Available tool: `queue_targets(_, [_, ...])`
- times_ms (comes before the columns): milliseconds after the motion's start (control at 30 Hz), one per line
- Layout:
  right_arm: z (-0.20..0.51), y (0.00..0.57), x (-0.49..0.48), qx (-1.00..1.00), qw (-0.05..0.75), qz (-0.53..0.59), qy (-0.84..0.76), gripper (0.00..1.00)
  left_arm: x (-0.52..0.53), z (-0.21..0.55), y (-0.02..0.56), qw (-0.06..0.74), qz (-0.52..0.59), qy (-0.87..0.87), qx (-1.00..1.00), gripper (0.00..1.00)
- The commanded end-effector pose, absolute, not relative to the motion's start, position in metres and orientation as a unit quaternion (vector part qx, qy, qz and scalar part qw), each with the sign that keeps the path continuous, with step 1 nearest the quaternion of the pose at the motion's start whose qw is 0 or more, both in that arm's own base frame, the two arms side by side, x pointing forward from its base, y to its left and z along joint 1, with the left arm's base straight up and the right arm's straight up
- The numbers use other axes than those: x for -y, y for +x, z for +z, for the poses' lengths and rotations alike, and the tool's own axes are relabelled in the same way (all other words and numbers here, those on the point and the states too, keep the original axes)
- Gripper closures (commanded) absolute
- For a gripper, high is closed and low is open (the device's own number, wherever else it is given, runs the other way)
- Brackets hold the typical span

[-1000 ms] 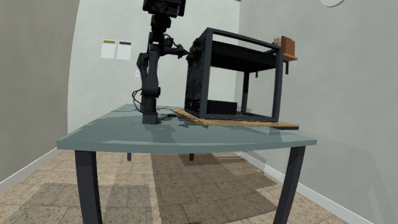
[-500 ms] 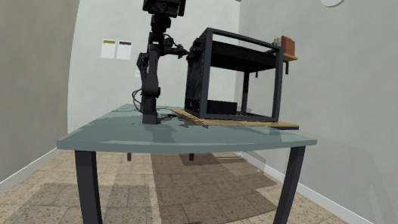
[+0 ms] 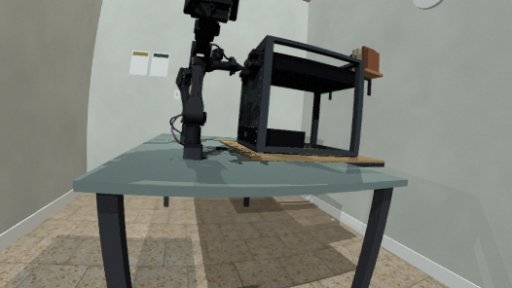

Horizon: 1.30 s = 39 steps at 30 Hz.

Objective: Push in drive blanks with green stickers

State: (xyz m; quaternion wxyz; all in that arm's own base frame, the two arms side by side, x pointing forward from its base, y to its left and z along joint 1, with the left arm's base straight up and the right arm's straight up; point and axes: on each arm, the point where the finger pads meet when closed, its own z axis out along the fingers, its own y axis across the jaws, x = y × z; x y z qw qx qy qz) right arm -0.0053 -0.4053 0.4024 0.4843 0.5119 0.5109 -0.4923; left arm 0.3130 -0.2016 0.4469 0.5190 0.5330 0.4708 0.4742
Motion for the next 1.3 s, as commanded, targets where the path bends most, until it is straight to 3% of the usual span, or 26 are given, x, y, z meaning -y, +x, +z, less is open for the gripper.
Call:
queue_targets(0, [0.416,-0.002,0.398,-0.498,0.498,-0.502,0.502,0.0,0.201,0.464,0.319,0.538,0.471,0.512,-0.476,1.0])
queue_targets(667, [0.416,-0.002,0.398,-0.498,0.498,-0.502,0.502,0.0,0.2,0.464,0.319,0.537,0.471,0.511,-0.477,1.0])
queue_targets(1267, [0.416,-0.002,0.398,-0.498,0.498,-0.502,0.502,0.0,0.186,0.455,0.227,0.53,0.47,0.521,-0.476,1.0])
